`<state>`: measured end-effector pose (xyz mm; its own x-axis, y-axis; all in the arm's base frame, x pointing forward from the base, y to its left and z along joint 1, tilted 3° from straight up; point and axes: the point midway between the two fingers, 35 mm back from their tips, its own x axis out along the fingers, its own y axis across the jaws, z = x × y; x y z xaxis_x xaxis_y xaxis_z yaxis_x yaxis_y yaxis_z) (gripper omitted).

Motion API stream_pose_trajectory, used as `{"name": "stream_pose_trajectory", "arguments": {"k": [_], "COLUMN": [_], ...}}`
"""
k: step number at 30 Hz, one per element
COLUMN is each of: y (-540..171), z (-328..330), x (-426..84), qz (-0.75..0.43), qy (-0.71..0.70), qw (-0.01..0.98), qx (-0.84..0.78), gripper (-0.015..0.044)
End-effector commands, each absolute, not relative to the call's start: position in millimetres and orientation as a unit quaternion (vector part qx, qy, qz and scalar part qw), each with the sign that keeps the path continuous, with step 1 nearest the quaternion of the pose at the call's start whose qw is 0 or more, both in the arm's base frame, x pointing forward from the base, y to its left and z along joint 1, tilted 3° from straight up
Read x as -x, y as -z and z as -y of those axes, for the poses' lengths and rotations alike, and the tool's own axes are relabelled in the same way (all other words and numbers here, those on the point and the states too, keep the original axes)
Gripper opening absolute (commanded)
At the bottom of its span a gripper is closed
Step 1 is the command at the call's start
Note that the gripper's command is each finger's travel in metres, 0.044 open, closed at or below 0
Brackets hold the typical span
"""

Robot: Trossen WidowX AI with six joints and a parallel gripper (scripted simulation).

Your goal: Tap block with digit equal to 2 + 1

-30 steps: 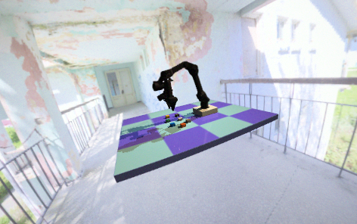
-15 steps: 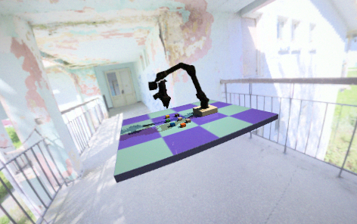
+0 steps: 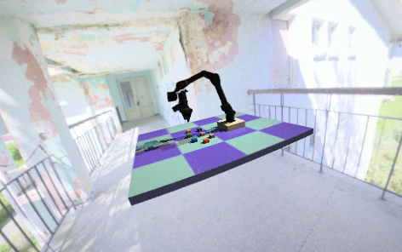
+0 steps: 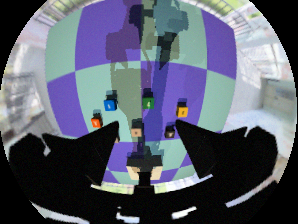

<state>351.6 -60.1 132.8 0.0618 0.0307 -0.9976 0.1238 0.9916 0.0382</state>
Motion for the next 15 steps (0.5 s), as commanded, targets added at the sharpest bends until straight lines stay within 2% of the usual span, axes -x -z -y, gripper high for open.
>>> {"name": "stream_pose_trajectory", "arguments": {"k": [1,6,12,15], "y": [-132.8,-132.4,-128.2,-127.2], "z": [59.8,69.5,158.6,178.7], "x": [-351.5,-350.1,-323.3,-313.5], "qz": [-0.685,-0.685,-0.686,-0.686], "qy": [0.029,0.030,0.033,0.034], "qw": [0.726,0.726,0.725,0.725], "qx": [-0.056,-0.055,-0.052,-0.052], "gripper": [0.0400,0.0400,0.0400,0.0400]}}
